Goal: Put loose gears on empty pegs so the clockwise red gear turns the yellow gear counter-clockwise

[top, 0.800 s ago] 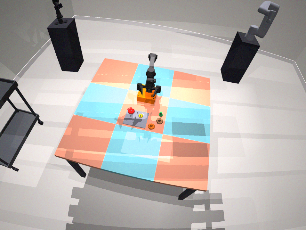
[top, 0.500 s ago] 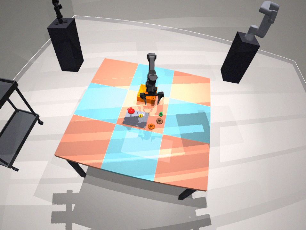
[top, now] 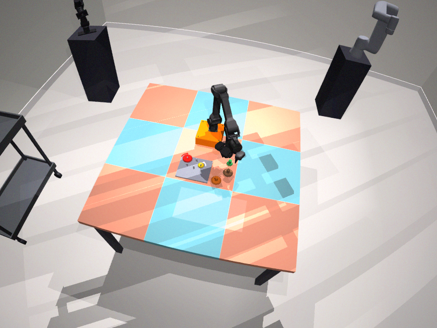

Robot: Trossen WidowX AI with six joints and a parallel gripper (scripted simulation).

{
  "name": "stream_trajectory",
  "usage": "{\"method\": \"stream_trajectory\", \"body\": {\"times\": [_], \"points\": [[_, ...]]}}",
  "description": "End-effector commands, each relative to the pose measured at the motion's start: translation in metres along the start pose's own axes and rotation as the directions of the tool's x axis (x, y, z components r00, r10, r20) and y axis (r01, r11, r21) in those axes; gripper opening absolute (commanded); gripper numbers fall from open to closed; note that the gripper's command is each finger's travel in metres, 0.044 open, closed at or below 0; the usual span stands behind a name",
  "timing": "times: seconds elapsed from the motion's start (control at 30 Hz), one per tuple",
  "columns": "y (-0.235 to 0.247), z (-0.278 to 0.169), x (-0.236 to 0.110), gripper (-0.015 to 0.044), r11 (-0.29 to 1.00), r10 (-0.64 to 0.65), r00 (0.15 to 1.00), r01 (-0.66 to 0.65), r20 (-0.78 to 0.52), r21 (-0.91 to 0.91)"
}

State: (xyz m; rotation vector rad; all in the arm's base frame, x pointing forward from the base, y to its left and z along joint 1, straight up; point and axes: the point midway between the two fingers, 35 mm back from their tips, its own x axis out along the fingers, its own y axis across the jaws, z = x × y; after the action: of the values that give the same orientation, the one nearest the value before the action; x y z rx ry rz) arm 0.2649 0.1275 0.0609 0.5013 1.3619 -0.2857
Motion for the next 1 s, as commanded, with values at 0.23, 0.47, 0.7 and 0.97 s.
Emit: {"method": "stream_trajectory", "body": {"times": [0.23,0.47,0.7,0.97], "points": [[-0.005,-0.033,0.013,0.044,0.985,-0.15,0.983,0.157,-0.106,0.067],[-0.007,-0.035,0.028,0.044,0.985,-0.15,0.983,0.157,-0.106,0.067],[-0.009,-0.036,0.038,0.044,0.985,-0.15,0.983,0.157,-0.106,0.067],[-0.011,-0.037,0.05,0.044,0.985,-0.15,0.983,0.157,-0.106,0.067]]}}
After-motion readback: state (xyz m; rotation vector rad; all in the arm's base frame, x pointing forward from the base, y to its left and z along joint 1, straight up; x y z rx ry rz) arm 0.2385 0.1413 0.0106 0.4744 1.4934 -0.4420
